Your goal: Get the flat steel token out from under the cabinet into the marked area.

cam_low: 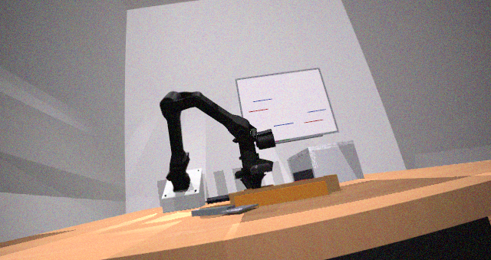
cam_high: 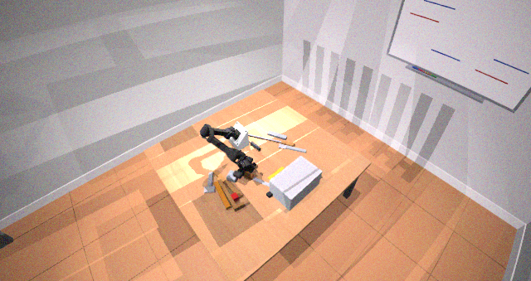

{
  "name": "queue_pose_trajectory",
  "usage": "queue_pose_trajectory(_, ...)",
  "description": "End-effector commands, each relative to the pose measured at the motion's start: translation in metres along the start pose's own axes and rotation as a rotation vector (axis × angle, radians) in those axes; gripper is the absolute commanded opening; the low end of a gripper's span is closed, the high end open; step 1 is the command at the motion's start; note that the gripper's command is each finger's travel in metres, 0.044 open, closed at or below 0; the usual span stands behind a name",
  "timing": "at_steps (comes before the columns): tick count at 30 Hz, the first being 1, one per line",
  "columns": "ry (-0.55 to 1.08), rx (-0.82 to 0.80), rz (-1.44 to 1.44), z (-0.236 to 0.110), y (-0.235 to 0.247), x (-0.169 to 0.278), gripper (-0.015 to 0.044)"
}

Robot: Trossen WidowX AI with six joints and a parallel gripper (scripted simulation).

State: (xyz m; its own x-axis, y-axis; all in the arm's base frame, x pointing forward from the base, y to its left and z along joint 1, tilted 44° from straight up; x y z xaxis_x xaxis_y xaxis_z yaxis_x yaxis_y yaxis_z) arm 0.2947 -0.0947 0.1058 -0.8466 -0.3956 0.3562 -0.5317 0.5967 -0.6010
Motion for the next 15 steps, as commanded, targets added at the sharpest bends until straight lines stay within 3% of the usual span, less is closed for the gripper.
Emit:
queue_pose_trajectory(1, 0.008, -0.001, -0.004, 0.001, 0.002, 0.008, 0.0)
queue_pose_trajectory(15, 0.009, -0.001, -0.004, 0.001, 0.003, 0.025, 0.0)
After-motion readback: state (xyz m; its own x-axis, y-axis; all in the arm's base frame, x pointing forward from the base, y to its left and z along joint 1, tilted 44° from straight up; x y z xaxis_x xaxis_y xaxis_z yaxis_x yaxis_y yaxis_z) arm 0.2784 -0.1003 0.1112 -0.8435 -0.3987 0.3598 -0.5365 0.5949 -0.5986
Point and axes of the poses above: the point midway between the two fingers, 35 mm back from their tips, its own z axis out along the fingers, its own y axis across the jaws, x = y × z, the point moved 6 cm from there along -z, back along the fingers, and after that the axes turned 8 degrees about -z, right-handed, at the moved point
